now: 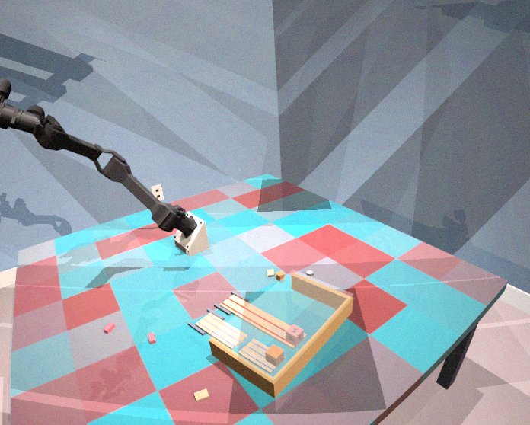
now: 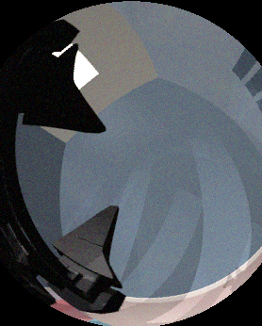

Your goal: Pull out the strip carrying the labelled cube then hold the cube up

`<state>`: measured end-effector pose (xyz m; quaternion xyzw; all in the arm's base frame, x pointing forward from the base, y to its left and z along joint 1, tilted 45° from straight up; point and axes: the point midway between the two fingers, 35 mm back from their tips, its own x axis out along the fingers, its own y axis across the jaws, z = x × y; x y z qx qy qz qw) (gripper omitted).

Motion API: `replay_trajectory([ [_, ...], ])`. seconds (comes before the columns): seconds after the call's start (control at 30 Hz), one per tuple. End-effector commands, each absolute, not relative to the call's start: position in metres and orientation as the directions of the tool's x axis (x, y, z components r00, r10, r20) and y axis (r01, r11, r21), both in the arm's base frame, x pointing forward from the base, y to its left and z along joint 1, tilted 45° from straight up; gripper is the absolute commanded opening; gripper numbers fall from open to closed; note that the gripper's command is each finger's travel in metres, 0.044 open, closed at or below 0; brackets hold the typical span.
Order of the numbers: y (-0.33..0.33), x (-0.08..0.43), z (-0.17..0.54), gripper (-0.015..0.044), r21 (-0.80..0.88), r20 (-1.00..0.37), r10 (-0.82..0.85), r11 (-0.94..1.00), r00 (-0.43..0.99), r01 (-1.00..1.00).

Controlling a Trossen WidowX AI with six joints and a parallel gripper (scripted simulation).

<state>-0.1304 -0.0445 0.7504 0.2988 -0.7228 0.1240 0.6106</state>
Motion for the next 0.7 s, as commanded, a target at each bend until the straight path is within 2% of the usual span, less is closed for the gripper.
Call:
replay_trajectory([
  [0.0,-0.045,-0.129,0.750,0.0400,0.186,0.958,-0.279,0.787,-0.071,-0.588],
  [0.1,-0.046,-0.107,0.750,0.0400,0.191,0.966,-0.258,0.738,-0.009,-0.647],
  [0.23,-0.050,-0.038,0.744,0.0400,0.312,0.948,-0.282,0.716,0.151,-0.624],
  [0.47,-0.041,0.080,0.713,0.0400,0.494,0.856,-0.299,0.712,0.422,-0.498],
  [0.67,-0.017,0.171,0.665,0.0400,0.582,0.725,-0.278,0.738,0.630,-0.343],
])
